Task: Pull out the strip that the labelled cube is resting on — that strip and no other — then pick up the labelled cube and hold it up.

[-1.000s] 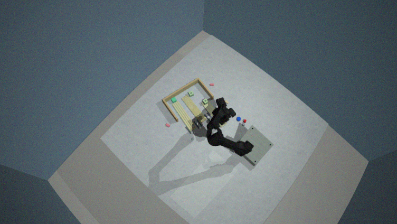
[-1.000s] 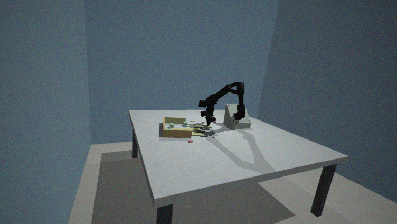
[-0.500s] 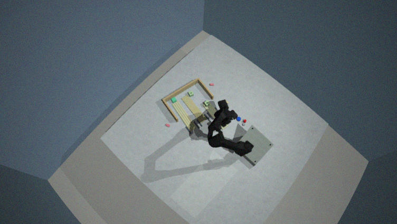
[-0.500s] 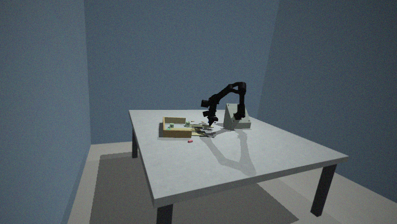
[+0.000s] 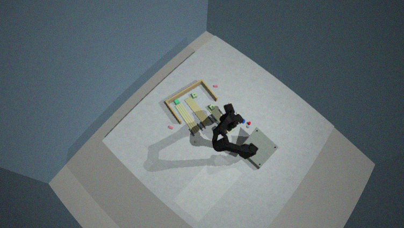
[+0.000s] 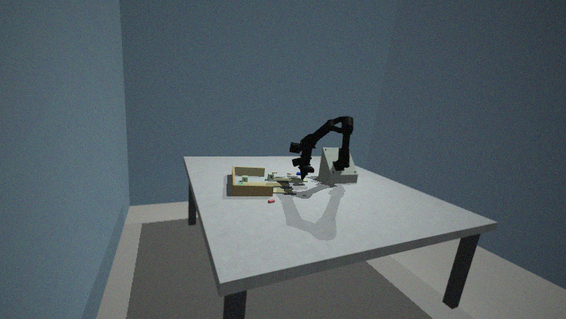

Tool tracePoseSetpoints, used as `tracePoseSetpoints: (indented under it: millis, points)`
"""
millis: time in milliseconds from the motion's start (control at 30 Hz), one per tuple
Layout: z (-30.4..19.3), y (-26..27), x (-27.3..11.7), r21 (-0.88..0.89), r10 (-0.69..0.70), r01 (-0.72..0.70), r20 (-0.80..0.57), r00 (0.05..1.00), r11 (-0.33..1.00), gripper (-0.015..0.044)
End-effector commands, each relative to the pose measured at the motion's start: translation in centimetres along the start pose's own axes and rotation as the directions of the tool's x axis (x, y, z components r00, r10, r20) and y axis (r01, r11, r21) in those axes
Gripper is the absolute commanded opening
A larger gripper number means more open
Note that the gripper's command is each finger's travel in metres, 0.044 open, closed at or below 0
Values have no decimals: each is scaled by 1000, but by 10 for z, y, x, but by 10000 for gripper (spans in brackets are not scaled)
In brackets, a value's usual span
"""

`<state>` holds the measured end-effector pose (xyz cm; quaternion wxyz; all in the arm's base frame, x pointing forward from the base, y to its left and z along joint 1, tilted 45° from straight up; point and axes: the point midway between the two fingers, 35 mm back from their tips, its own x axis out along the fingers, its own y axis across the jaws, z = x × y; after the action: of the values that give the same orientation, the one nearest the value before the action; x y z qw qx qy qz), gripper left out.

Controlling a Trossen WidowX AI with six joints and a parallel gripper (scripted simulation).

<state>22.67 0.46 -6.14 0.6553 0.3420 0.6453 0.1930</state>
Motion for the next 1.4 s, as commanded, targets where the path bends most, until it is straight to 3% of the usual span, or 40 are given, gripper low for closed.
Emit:
tracePoseSetpoints:
  millis: [0, 1367]
  points:
    - [-17, 1, 5, 13, 0, 0, -35, 999, 1000, 0]
    - [-26, 1, 5, 13, 0, 0, -36, 999, 1000, 0]
